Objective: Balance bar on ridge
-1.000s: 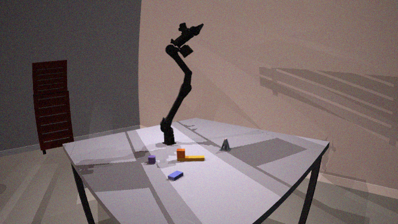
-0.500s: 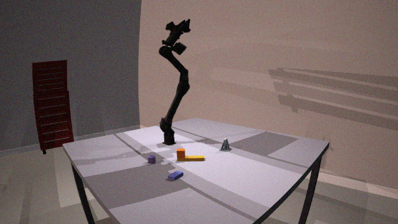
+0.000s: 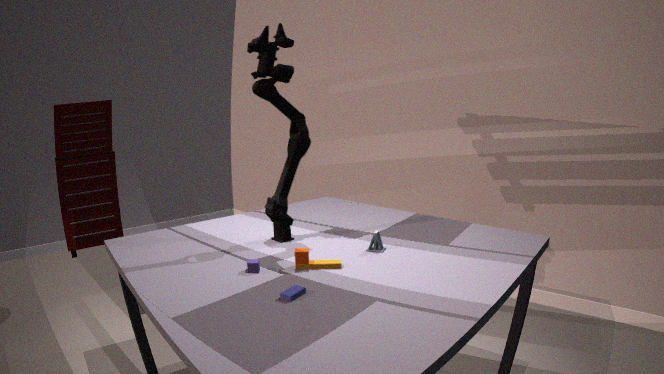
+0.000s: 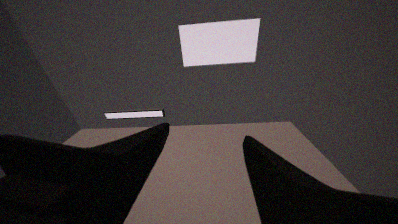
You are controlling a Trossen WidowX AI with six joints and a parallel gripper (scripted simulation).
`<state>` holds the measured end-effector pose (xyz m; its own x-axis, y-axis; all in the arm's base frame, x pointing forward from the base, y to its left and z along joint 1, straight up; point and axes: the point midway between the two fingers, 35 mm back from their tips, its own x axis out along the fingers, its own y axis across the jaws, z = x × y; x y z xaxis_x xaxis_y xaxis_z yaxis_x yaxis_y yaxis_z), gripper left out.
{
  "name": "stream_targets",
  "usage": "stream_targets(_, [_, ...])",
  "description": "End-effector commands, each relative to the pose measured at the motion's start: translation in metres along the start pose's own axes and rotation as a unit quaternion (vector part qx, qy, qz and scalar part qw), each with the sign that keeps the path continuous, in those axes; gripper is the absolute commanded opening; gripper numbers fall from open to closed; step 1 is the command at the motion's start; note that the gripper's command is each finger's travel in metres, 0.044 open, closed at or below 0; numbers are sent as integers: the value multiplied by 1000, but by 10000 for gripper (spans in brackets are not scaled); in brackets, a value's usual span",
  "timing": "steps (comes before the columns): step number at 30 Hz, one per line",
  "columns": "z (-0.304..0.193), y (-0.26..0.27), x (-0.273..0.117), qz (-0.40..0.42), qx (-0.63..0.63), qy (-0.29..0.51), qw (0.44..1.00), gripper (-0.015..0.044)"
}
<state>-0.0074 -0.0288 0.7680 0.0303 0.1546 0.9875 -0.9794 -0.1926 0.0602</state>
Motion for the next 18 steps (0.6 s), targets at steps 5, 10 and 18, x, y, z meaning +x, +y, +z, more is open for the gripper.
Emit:
stream_targets(5, [50,10,-13,29,84,-63,994,315])
stream_targets(10, [71,11,-20,40,122,-88,988,315])
stream_targets(18, [126,5,-39,68,211,-163,961,315])
